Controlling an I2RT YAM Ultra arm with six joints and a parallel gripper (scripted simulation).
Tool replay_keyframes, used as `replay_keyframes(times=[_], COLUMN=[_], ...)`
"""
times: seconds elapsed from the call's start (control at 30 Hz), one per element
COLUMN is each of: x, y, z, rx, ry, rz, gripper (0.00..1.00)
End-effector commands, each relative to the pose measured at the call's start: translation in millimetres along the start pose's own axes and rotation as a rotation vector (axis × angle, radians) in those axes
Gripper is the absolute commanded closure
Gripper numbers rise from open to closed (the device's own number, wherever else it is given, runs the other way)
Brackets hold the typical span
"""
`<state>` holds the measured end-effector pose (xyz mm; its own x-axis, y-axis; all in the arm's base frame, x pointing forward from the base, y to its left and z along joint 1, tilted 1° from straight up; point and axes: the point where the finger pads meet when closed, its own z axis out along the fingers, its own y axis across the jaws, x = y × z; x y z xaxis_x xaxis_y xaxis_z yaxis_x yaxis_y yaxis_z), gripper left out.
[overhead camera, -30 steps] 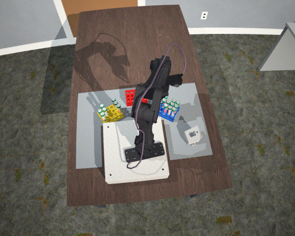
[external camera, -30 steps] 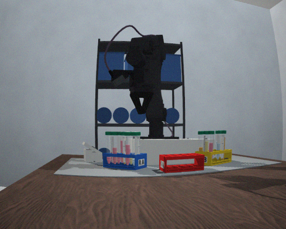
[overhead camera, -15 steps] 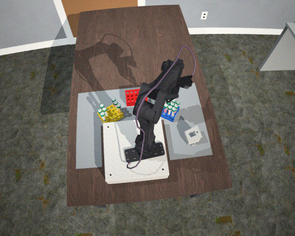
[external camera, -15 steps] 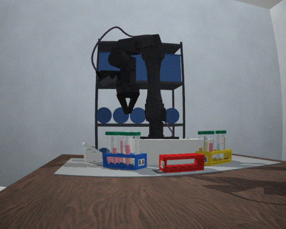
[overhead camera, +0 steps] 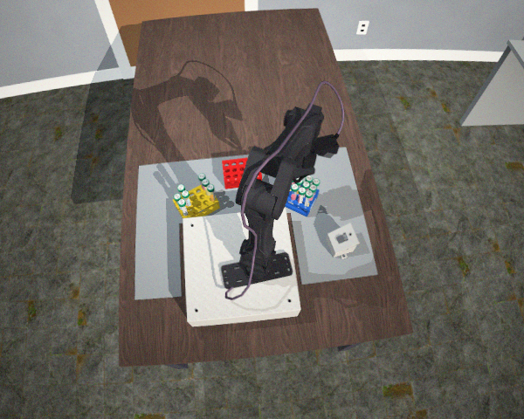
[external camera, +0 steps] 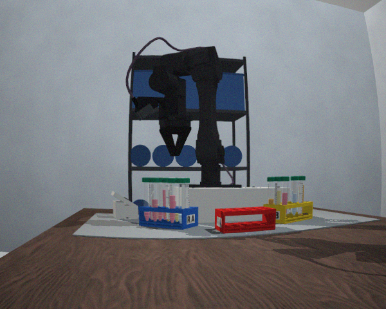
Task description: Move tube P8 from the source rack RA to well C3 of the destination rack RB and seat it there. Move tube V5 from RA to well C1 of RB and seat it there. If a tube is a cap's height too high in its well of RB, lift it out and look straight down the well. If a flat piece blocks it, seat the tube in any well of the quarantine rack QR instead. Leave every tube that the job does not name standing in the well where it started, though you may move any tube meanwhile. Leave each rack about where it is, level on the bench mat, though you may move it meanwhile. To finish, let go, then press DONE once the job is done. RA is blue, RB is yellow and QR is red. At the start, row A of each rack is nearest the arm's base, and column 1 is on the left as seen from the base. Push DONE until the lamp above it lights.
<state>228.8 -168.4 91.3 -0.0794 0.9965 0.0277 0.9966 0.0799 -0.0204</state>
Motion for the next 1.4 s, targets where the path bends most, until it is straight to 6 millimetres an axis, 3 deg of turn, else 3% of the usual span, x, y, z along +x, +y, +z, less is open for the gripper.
replay_keyframes(times=[0.0,0.53,0.6,0.63,0.7,0.97,1.1,1.37], x=[3,2,2,-7,2,2,-5,2], y=[3,5,5,16,6,5,14,7], z=[0,38,38,26,42,57,45,49], rx=[-0.025,0.003,0.003,-0.037,0.002,0.003,-0.035,-0.025], ry=[-0.017,0.006,0.006,-0.028,0.005,0.006,-0.026,-0.018], rz=[-0.001,0.001,0.001,-0.001,-0.001,0.001,-0.001,-0.002], gripper=[0.7,0.7,0.7,0.7,0.7,0.7,0.7,0.7])
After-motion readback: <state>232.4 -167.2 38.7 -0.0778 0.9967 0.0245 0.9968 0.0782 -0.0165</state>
